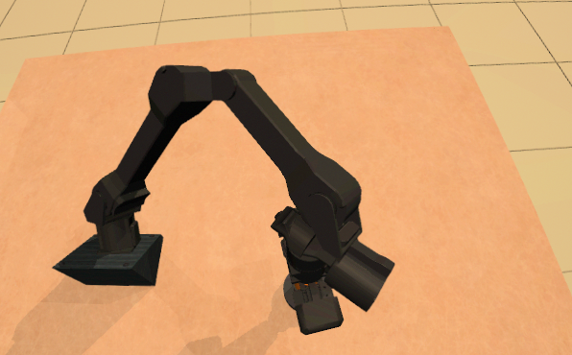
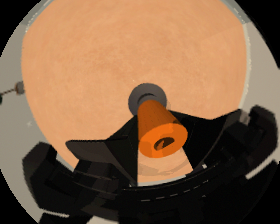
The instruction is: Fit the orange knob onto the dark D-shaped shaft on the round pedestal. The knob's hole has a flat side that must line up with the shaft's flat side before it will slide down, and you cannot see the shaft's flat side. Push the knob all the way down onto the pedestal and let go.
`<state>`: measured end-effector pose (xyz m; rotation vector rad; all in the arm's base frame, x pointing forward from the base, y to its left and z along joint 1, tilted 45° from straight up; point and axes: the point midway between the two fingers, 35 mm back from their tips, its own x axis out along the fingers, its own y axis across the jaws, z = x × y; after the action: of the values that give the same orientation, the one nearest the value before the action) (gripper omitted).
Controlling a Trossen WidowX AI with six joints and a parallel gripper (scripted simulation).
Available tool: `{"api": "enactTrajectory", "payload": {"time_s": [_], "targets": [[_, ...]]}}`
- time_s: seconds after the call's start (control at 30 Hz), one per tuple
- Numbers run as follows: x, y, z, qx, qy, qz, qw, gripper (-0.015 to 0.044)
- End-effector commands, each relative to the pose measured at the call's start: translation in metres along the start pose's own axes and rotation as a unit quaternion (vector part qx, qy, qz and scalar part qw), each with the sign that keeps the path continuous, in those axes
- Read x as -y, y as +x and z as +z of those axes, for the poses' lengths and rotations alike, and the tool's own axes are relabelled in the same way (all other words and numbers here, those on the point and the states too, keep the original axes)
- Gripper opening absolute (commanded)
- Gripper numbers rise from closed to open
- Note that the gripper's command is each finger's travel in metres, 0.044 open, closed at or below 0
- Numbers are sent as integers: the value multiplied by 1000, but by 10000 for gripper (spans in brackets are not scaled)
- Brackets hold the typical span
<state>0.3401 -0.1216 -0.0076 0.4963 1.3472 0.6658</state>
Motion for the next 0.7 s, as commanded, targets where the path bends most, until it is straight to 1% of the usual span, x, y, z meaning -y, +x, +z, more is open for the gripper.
{"api": "enactTrajectory", "payload": {"time_s": [0.0, 0.13, 0.67], "targets": [[1, -4, 1, 3, -37, -2, 999, 0], [2, -4, 3, 2, -97, -2, 995, 0], [4, -1, 1, 2, -97, -2, 995, 0]]}}
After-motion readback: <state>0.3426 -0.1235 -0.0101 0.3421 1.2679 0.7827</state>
